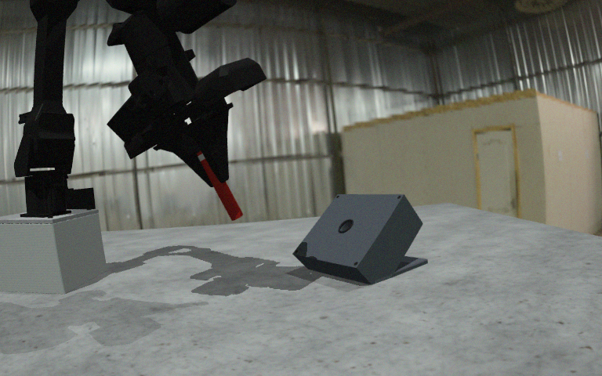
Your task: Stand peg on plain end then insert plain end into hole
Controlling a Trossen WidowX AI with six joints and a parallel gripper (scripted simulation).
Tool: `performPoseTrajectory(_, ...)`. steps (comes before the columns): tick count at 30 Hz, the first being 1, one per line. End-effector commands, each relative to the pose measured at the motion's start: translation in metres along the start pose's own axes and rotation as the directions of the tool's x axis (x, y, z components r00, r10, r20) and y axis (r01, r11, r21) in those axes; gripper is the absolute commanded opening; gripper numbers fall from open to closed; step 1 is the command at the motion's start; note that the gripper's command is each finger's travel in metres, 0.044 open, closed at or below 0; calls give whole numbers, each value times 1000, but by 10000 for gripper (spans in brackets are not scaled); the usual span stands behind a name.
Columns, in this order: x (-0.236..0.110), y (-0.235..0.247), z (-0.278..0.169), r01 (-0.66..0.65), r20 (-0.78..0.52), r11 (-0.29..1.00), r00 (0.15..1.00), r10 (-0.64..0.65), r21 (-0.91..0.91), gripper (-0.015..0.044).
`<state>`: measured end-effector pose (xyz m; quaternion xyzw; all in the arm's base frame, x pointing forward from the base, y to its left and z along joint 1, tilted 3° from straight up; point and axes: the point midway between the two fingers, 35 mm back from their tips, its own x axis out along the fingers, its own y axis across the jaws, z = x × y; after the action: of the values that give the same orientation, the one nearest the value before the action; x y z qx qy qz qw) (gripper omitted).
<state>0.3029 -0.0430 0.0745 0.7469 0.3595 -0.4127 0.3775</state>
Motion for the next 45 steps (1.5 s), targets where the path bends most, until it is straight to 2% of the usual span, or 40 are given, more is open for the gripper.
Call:
performPoseTrajectory(1, 2, 10, -15, -32, -62, 997, 998, 27, -76, 0)
performPoseTrajectory(17, 6, 32, -60, -155, -262, 942, 962, 75, -298, 0)
performPoseTrajectory(45, 45, 38, -76, -165, -276, 936, 958, 78, -311, 0)
